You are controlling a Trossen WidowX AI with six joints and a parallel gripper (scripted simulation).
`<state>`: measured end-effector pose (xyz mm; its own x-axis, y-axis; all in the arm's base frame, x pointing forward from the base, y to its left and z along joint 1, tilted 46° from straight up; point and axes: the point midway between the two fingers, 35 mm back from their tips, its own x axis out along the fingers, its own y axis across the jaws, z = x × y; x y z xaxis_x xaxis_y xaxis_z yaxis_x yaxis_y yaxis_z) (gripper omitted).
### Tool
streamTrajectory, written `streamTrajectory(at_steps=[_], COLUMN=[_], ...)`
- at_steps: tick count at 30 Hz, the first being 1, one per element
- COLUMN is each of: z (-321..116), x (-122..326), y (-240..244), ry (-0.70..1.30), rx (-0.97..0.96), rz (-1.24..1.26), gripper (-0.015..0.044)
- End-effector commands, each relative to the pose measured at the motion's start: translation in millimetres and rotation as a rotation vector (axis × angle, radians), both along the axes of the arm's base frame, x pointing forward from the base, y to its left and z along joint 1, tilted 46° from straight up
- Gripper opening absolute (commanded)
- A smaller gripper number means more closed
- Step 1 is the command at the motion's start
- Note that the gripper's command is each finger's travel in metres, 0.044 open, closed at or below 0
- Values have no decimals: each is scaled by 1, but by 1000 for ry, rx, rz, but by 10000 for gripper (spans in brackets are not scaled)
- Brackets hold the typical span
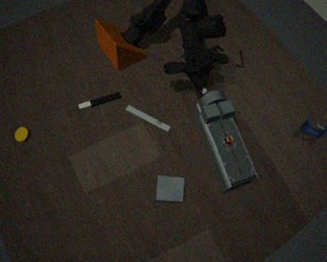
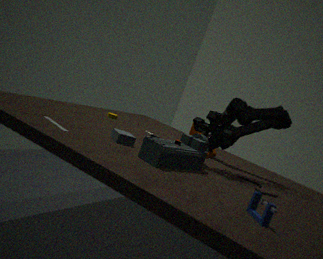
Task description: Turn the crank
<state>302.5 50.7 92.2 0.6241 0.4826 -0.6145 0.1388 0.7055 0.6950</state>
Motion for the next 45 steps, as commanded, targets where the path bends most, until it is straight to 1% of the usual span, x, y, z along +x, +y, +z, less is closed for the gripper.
streamTrajectory(at_steps=[1, 21, 34, 45], z=[-9, -24, -32, -29], x=[-2, -4, -5, -4], y=[0, 9, 27, 45], ry=[19, 19, 19, 19], rx=[-9, -9, -7, -6], rz=[-7, -7, -7, -7], gripper=[0, 0, 0, 0])
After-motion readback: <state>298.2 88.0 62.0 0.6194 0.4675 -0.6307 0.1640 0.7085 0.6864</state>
